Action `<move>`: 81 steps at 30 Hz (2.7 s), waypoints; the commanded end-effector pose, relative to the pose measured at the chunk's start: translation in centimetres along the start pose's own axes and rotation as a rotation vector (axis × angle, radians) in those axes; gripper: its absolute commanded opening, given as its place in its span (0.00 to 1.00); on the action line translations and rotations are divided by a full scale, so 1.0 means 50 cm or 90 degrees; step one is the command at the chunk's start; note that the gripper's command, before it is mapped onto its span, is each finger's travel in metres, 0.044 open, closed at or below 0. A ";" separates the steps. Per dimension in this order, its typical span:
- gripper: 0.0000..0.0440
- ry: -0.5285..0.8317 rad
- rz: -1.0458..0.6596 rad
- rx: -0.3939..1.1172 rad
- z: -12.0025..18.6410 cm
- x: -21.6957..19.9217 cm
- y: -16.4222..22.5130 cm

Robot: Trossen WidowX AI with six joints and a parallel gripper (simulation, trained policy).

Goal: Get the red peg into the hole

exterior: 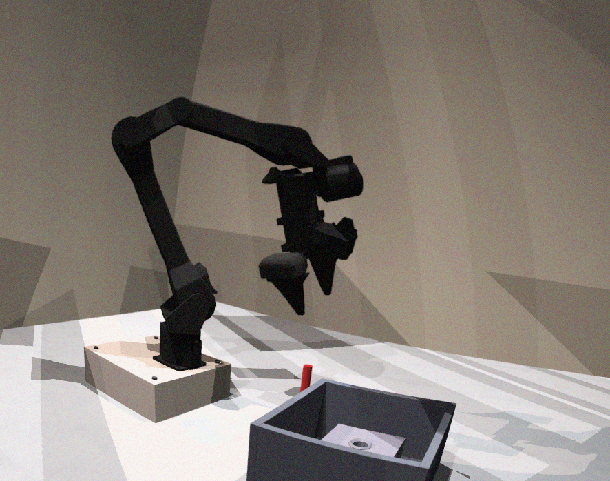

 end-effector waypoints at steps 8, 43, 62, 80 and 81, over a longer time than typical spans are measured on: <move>1.00 0.108 -0.197 0.019 -0.036 -0.026 -0.031; 0.99 0.263 -0.448 0.006 -0.255 -0.073 -0.078; 0.02 0.325 -0.452 0.011 -0.306 -0.085 -0.087; 0.00 0.311 -0.450 -0.085 -0.181 -0.056 -0.164; 0.00 0.309 -0.453 -0.091 -0.173 -0.055 -0.170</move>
Point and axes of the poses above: the point midway between the two fingers, 35 mm back from their tips, its own z axis back along the fingers, its own x axis across the jaws, y = z × x, the point moved 10 cm from there along z, back along the fingers, and after that the axes turned 7 degrees about -z, right-handed, at the moved point
